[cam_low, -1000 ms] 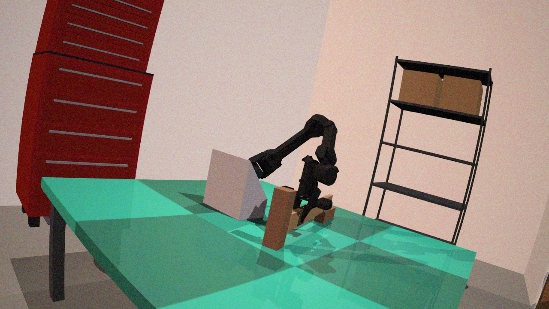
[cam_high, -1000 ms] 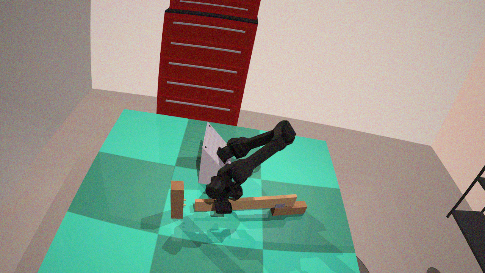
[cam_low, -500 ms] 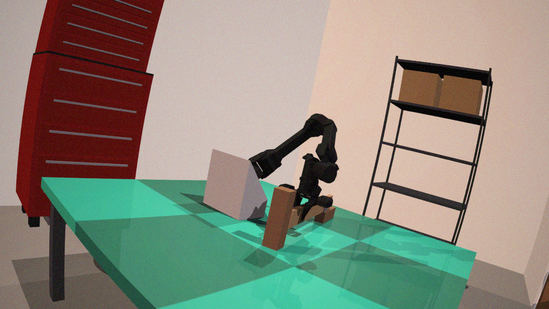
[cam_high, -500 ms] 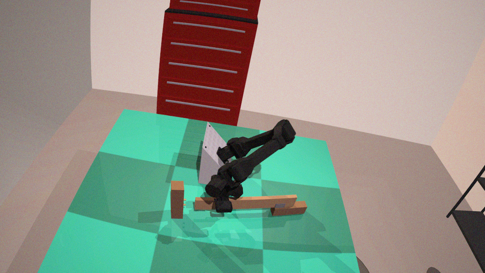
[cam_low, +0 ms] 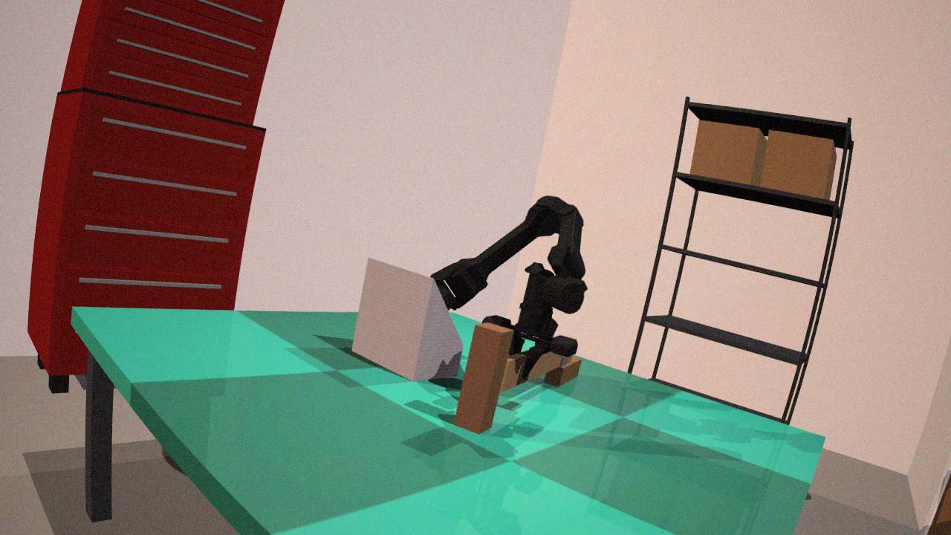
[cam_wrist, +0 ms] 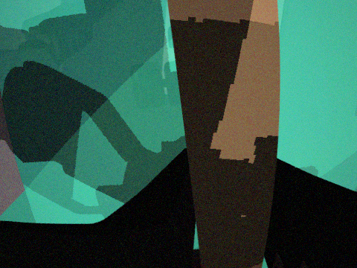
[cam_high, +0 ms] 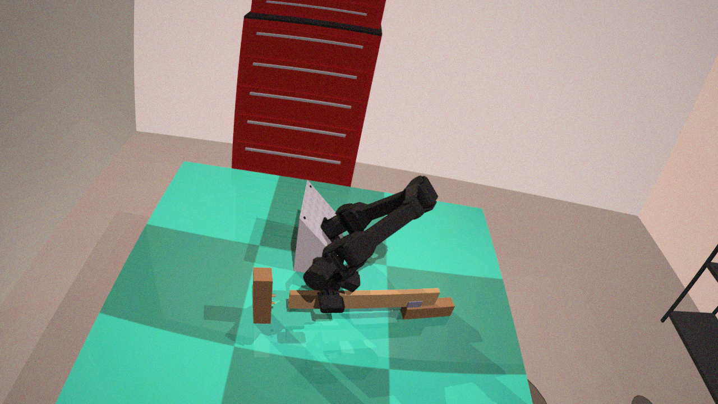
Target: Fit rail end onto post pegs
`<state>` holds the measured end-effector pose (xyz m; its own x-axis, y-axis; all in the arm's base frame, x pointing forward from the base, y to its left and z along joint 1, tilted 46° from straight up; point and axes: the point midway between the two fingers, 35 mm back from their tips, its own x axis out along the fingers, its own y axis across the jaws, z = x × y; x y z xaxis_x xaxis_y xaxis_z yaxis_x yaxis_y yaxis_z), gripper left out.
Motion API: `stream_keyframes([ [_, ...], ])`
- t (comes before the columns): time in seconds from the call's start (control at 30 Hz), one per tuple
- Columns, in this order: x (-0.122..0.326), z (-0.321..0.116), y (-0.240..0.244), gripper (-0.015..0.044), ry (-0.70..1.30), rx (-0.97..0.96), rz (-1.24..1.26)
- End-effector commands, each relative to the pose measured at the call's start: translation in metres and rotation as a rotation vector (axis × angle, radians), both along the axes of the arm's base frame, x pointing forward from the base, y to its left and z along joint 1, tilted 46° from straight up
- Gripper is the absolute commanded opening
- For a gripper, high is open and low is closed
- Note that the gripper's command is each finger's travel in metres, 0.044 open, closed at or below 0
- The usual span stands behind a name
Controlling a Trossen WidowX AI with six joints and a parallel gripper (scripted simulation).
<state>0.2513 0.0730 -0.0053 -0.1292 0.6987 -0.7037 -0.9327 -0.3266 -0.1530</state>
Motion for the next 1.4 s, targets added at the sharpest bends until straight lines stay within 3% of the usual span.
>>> stream_keyframes([
  [0.0,0.0041,0.0022,-0.0011,0.0000,-0.013,0.005,-0.012],
  [1.37,0.0000,-0.0009,0.0001,0.0000,-0.012,0.005,-0.012],
])
